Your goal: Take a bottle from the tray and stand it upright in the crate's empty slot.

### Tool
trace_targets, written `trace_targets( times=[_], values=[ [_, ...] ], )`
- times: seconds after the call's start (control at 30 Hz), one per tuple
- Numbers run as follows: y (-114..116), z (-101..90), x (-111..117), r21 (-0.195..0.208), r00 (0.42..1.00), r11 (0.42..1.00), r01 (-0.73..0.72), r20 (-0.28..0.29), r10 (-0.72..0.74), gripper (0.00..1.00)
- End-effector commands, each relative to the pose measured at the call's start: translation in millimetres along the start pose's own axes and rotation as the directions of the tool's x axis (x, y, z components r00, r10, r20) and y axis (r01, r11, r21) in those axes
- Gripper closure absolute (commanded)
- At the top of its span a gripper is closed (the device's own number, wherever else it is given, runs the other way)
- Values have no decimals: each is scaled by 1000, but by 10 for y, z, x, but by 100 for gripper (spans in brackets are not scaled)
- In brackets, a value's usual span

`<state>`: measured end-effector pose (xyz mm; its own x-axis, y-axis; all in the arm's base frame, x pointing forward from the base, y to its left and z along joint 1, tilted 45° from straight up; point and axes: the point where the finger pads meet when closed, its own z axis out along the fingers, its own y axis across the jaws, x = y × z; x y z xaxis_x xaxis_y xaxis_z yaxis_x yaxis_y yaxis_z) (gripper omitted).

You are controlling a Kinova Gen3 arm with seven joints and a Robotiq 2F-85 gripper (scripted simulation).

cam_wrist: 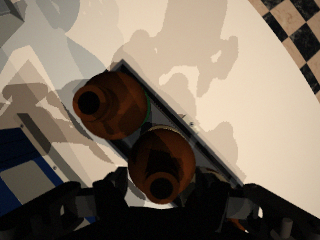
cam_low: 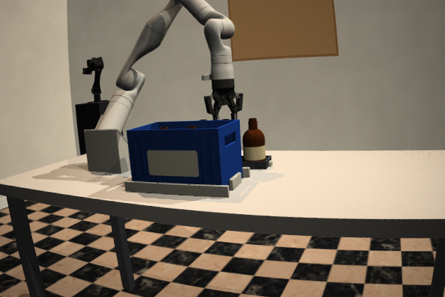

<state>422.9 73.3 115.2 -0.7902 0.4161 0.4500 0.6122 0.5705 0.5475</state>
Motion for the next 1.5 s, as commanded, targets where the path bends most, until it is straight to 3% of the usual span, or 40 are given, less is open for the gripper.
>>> trace_targets(
  times=[0.0,0.4,0.43,1.47],
  values=[
    [0,-6,-5,-1,1000,1000,0,2,0,36],
    [0,-6,-5,-1,1000,1000,0,2,0,36],
    [0,-6,-5,-1,1000,1000,0,2,0,100],
    [0,-6,-5,-1,1000,1000,0,2,0,100]
  ],
)
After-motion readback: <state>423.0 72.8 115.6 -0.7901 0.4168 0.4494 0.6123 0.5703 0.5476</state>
